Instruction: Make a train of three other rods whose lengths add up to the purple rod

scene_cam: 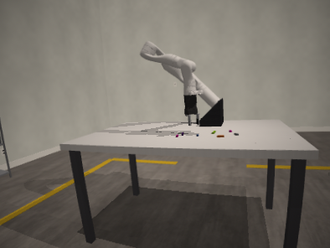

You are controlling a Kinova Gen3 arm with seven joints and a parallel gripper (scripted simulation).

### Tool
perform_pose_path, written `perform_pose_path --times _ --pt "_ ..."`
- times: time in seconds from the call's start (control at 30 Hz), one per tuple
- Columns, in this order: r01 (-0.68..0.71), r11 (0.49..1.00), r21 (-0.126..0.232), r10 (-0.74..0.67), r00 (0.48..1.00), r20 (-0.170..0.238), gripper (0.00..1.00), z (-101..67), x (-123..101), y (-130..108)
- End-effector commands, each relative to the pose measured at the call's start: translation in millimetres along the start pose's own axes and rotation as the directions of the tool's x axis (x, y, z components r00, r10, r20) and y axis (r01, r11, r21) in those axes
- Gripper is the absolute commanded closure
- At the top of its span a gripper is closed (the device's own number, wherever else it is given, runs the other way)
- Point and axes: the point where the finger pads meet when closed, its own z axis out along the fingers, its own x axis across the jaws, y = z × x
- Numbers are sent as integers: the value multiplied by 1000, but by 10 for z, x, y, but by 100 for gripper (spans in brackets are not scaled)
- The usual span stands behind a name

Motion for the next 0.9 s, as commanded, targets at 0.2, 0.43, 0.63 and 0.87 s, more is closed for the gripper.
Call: perform_pose_path --times 0.2,0.43,0.63,0.87 --pt "0 1000 2 0 1000 -1 0 -8 2 -6" --pt "0 1000 2 0 1000 -1 0 -8 2 -6" --pt "65 998 2 -65 998 -2 0 -40 16 -164" --pt "157 988 1 -157 988 -1 0 -87 25 -378"
